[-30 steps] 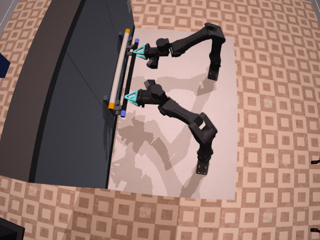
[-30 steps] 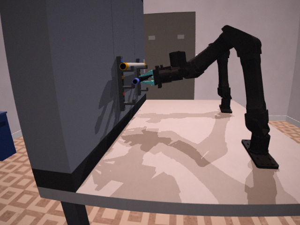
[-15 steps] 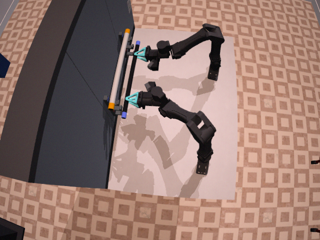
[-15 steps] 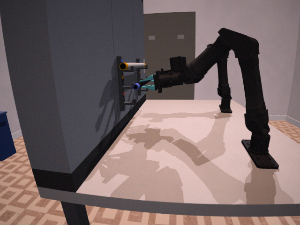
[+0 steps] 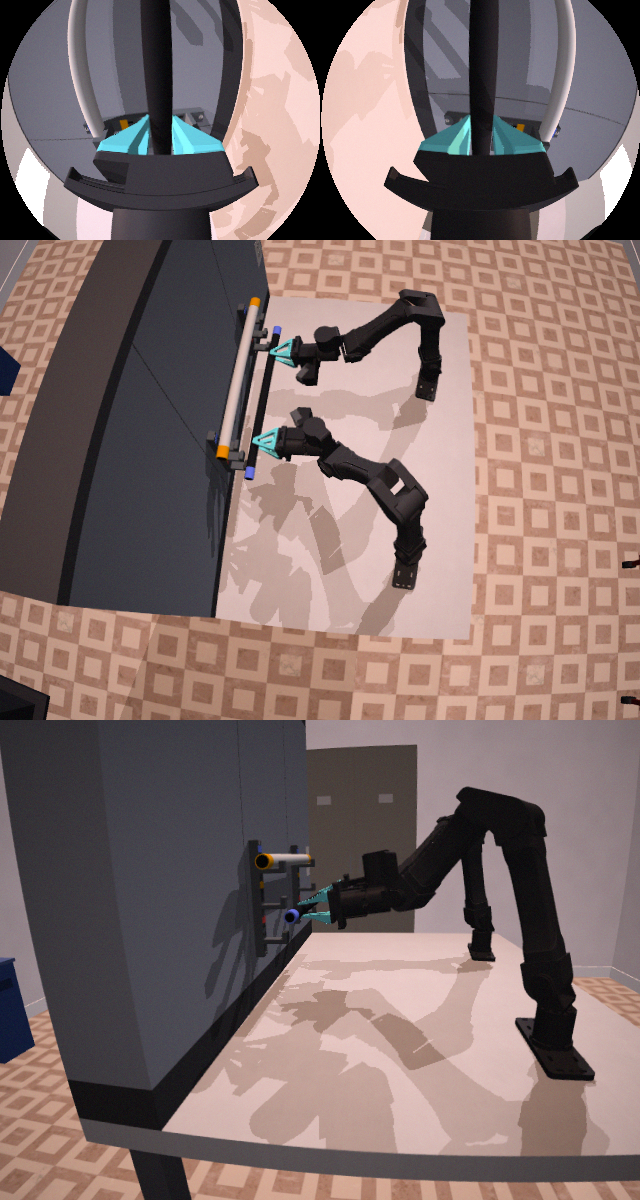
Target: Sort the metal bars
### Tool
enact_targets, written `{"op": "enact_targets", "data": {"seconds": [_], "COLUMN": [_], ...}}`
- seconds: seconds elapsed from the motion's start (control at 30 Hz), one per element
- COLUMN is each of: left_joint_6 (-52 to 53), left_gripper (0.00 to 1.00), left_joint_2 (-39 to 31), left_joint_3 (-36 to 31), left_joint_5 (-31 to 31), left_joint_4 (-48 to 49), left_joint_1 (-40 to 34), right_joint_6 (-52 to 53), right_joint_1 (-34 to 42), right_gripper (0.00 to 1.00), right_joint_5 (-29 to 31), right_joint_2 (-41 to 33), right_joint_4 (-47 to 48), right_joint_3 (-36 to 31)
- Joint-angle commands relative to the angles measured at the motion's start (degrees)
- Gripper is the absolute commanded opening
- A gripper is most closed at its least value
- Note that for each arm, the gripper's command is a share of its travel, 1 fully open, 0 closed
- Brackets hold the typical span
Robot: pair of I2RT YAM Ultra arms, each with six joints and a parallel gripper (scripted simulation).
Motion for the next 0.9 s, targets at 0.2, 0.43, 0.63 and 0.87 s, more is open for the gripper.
{"op": "enact_targets", "data": {"seconds": [0.2,0.43,0.63,0.87], "left_joint_6": [3.42,3.45,3.58,3.72], "left_gripper": [0.00,0.00,0.00,0.00], "left_joint_2": [-0.11,1.02,1.61,2.48], "left_joint_3": [-0.23,-1.07,-0.83,0.14], "left_joint_5": [-1.67,-1.64,-1.43,-0.87], "left_joint_4": [8.47,10.48,10.94,10.96], "left_joint_1": [-0.18,-0.17,0.06,0.64], "right_joint_6": [-1.51,-1.51,-1.51,-1.58], "right_joint_1": [-0.09,-0.09,-0.20,-0.44], "right_gripper": [0.00,0.00,0.00,0.00], "right_joint_5": [0.97,0.97,0.84,0.61], "right_joint_2": [-0.32,0.86,1.52,2.65], "right_joint_4": [9.01,11.14,11.58,11.66], "right_joint_3": [-0.21,-1.16,-0.89,0.24]}}
